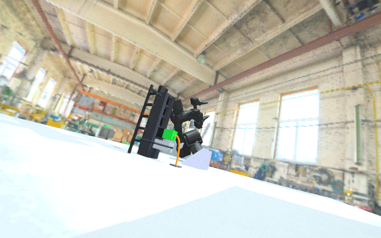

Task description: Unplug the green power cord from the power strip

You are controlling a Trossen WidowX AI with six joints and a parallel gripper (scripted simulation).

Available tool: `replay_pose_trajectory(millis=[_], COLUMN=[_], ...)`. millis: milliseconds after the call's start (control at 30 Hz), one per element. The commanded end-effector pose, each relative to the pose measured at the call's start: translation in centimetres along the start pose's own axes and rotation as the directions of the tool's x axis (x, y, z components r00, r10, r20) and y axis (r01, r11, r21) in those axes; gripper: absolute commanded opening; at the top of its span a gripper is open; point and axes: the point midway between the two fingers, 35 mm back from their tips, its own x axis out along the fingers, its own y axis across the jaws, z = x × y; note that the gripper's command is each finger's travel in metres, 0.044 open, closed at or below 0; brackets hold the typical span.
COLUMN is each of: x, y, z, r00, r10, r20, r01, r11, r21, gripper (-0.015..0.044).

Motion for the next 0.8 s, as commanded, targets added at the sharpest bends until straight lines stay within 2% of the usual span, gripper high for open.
replay_pose_trajectory(millis=[0,100,267,533,667,767], x=[0.0,0.0,-0.6,-3.2,-5.1,-6.9], y=[0.1,1.1,4.3,7.8,8.9,9.4], z=[0.1,0.9,4.5,11.8,15.5,18.3], r00=[1.0,0.998,0.953,0.751,0.604,0.469], r10=[0.001,0.008,-0.007,-0.184,-0.305,-0.407], r20=[0.004,0.066,0.302,0.634,0.736,0.784], r01=[-0.001,-0.005,0.064,0.431,0.655,0.809], r11=[1.0,0.999,0.981,0.864,0.717,0.553], r21=[-0.003,-0.043,-0.182,-0.259,-0.24,-0.197], gripper=[0.0374,0.0295,0.0164,0.016,0.016,0.016])
